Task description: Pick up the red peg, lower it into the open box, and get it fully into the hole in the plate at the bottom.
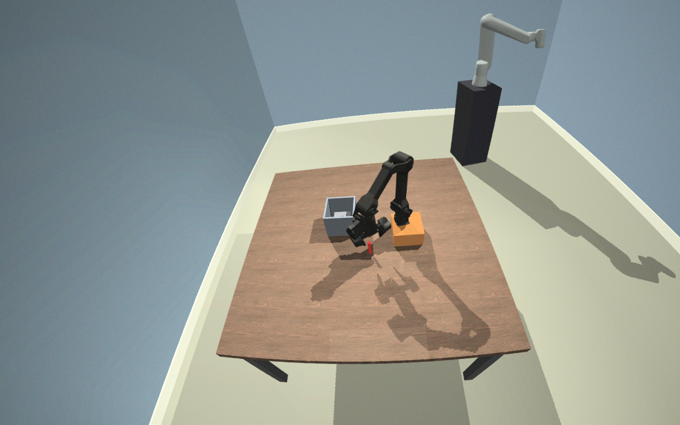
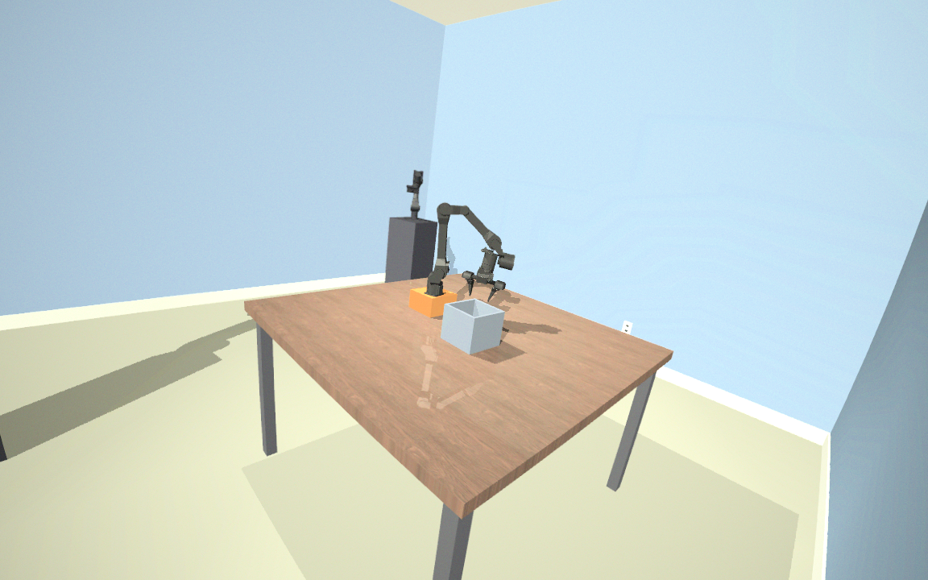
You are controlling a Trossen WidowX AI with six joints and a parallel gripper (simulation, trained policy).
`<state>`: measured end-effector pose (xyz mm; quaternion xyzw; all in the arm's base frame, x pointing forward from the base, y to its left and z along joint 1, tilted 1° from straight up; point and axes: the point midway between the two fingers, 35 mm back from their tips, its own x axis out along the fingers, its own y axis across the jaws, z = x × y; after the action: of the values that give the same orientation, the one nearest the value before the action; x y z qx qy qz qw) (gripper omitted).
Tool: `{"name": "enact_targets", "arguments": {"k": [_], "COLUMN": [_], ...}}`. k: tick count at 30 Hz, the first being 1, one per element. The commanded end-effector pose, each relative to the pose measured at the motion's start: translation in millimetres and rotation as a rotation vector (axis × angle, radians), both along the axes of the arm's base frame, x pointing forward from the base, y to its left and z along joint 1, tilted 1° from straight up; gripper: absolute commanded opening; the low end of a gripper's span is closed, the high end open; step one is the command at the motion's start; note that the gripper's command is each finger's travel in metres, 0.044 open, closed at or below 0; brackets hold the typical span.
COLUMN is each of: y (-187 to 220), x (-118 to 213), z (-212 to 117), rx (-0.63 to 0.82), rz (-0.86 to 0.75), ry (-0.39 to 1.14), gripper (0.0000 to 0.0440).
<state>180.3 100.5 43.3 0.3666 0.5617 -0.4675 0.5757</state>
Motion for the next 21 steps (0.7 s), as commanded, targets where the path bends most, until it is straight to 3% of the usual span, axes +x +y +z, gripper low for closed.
{"name": "enact_targets", "arguments": {"k": [1,14,16,21], "y": [-4.7,-16.0,-16.2,-13.8], "x": [1.1,2.9,4.2,9.1], "z": [-15.2,-51.7,-55.2,-63.6], "rx": [-0.014,-0.027,-0.026,-0.017], "rz": [-0.005,-0.072,-0.077,-0.072], "ry": [0.005,-0.017,-0.021,-0.025], "gripper": [0.0391,0.0344,0.0315,0.0195]}}
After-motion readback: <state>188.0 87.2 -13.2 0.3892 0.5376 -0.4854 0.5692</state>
